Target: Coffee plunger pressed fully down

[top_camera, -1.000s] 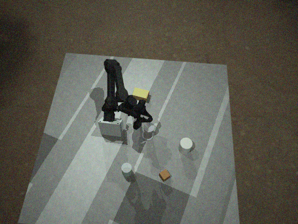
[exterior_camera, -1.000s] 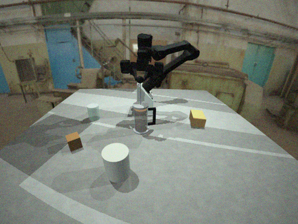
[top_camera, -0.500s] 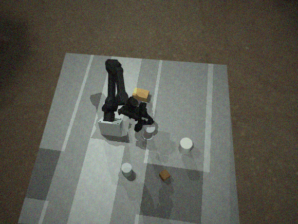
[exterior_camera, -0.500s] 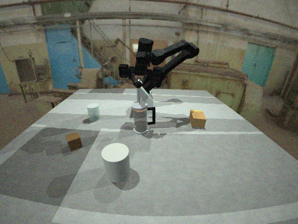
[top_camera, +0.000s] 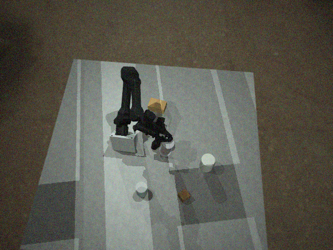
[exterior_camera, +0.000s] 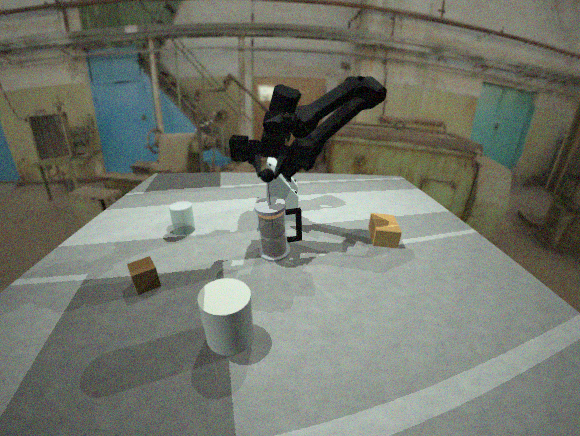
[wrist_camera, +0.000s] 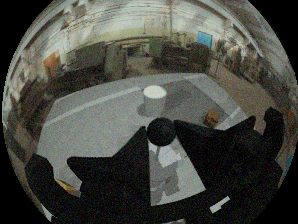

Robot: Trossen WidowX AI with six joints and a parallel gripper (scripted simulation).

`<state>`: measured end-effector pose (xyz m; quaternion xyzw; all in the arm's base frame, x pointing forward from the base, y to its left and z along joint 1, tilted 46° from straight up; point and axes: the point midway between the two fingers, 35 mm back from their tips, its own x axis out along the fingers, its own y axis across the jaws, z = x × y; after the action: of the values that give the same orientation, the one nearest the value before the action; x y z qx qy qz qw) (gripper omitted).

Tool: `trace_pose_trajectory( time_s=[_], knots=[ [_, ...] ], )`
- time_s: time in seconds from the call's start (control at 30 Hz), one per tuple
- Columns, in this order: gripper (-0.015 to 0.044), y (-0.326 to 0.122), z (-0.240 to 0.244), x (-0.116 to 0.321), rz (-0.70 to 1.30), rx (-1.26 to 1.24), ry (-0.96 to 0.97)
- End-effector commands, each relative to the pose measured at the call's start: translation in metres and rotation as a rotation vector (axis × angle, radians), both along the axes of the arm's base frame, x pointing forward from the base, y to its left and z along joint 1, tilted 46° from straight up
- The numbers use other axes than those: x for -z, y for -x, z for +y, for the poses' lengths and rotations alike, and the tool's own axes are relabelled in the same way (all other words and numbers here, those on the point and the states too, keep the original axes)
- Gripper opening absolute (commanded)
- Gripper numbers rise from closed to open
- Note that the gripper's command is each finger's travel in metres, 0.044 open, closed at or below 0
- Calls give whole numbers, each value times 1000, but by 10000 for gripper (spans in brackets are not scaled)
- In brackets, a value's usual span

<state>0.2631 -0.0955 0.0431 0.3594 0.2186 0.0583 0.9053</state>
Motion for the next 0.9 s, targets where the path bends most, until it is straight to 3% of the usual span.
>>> trace_pose_trajectory(
  time_s=[0.0,0.87],
  knots=[
    [119,6,20,20,55,-17,-54],
    [119,-13,28,29,41,-14,-61]
  ],
)
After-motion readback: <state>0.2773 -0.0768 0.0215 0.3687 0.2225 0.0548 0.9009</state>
